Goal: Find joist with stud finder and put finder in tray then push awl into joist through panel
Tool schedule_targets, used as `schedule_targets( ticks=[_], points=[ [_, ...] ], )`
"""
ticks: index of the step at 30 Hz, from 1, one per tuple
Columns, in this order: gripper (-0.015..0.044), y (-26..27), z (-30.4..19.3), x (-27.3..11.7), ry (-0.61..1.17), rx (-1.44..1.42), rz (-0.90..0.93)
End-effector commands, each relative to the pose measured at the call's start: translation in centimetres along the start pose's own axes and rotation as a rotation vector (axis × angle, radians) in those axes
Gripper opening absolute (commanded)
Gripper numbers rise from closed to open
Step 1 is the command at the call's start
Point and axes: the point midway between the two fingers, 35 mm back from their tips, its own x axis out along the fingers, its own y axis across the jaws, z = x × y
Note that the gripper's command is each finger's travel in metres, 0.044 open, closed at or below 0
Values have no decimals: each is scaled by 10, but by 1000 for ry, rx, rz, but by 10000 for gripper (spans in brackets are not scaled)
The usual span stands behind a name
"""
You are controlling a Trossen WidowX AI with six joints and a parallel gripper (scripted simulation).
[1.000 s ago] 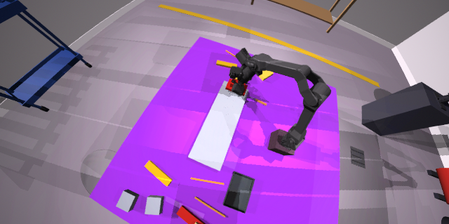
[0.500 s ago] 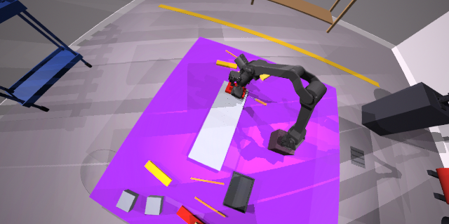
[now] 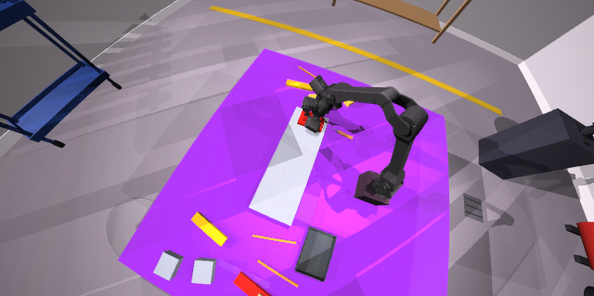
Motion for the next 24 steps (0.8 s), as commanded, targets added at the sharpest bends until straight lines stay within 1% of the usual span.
schedule_targets(
  ticks=[1,5,24],
  points=[
    [0,0,-2,2,1,5,-2],
    [0,2,-2,2,1,5,-2],
    [0,61,-1,3,1,6,3]
  ],
)
